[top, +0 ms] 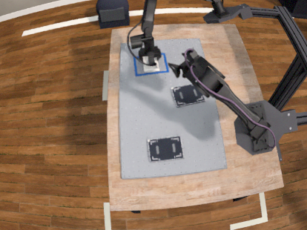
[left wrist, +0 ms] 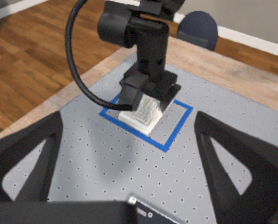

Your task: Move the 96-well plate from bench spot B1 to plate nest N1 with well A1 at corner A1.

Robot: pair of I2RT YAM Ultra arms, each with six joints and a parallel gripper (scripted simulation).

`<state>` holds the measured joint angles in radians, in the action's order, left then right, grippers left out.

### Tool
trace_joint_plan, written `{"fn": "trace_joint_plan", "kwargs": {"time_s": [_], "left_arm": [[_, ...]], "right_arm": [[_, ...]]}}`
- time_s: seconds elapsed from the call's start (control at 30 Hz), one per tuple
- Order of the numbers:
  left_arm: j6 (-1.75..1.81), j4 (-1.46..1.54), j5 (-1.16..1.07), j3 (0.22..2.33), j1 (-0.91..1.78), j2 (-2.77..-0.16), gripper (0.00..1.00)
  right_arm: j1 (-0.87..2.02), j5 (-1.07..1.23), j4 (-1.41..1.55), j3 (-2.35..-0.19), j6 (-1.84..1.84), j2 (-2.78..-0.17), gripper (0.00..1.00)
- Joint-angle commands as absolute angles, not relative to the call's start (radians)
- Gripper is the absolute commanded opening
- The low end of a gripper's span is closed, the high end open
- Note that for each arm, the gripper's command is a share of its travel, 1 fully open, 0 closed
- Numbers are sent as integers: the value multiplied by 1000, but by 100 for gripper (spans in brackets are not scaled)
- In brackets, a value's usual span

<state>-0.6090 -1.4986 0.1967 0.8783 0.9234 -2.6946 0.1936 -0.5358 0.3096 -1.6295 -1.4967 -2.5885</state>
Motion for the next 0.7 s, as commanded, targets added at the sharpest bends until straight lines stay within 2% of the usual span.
{"fn": "trace_joint_plan", "kwargs": {"time_s": [0.0,0.67], "left_arm": [[-601,-1503,195,866,937,-2697,100],[-601,-1503,195,866,937,-2697,100]], "right_arm": [[210,-530,292,-1652,-1509,-2596,79],[196,-525,270,-1638,-1521,-2610,79]]}}
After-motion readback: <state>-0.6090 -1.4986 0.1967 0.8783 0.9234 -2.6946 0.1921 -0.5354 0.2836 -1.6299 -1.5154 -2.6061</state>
